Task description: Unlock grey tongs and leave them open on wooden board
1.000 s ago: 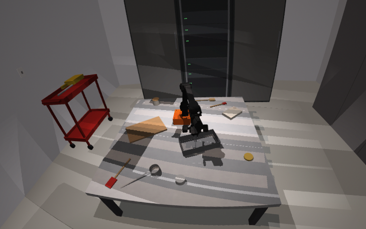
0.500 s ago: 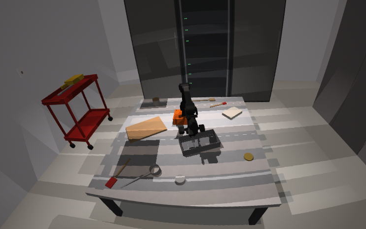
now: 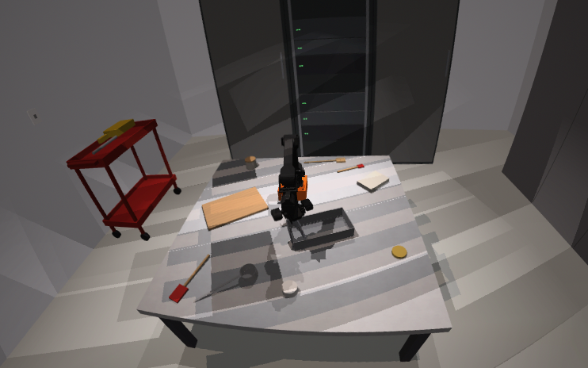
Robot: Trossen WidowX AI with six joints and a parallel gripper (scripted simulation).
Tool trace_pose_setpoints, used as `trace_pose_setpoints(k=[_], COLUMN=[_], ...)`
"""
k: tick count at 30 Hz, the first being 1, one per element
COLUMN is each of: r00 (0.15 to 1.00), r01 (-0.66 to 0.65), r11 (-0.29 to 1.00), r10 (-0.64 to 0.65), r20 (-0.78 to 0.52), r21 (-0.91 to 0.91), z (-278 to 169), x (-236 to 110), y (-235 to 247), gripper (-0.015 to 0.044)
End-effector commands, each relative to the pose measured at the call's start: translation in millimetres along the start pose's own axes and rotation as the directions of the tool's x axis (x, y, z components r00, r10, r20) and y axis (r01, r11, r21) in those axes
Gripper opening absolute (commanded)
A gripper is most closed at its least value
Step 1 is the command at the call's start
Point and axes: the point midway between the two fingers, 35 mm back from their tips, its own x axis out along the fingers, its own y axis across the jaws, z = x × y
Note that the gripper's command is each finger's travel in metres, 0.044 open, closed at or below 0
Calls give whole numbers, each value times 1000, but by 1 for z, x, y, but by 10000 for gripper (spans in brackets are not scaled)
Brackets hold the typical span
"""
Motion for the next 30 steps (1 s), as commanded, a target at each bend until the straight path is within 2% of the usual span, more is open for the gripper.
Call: trace_pose_setpoints(k=[1,15,30], r00=[1000,1000,1000], r01=[0,7,6], r11=[997,929,758], r10=[0,-8,-13], r20=[1,-1,-5], r21=[-82,-371,-652], z=[-7,-40,-84], x=[-1,-3,-4], y=[-20,-80,-134], gripper=[-150,-150,-150])
